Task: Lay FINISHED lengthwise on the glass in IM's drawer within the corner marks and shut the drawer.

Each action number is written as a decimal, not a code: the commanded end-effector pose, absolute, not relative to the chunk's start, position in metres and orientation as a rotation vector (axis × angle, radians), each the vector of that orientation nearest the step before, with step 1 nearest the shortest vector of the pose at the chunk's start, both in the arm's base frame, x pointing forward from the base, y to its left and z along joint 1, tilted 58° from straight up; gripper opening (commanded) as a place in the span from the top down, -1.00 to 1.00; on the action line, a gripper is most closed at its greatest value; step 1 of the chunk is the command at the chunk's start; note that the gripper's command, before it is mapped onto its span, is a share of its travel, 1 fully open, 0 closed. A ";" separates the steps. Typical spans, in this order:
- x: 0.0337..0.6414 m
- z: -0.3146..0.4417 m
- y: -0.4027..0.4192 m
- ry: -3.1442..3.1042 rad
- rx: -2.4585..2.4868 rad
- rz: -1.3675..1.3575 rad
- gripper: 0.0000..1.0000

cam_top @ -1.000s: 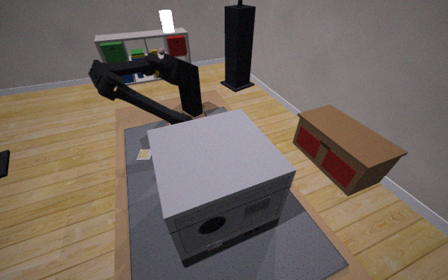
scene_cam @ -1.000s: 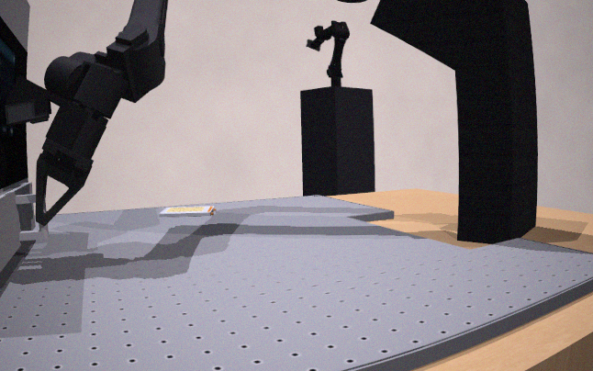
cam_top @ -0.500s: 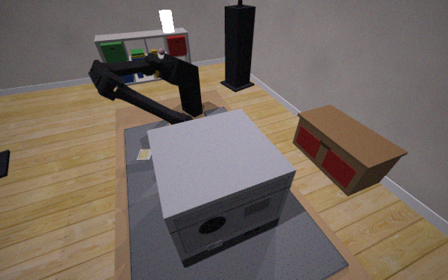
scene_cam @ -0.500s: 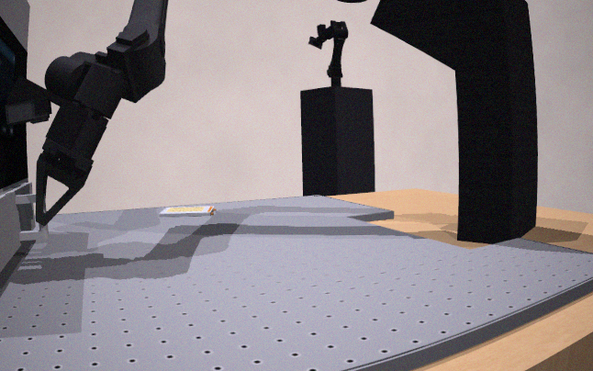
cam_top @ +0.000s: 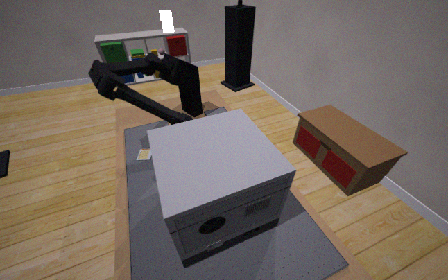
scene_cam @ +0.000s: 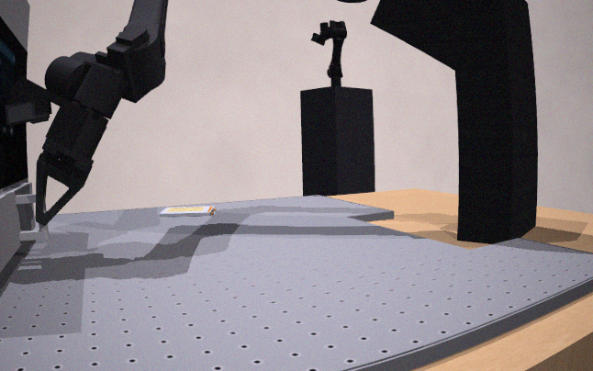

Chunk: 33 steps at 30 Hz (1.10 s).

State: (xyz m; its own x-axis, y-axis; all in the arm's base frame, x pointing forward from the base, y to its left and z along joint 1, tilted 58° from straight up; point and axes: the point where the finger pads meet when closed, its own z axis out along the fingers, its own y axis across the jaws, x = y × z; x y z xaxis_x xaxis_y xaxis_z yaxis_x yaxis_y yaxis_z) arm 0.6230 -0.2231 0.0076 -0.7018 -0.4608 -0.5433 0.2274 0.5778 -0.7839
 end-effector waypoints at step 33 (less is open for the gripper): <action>0.591 -0.031 -0.238 2.177 -0.183 -1.178 0.85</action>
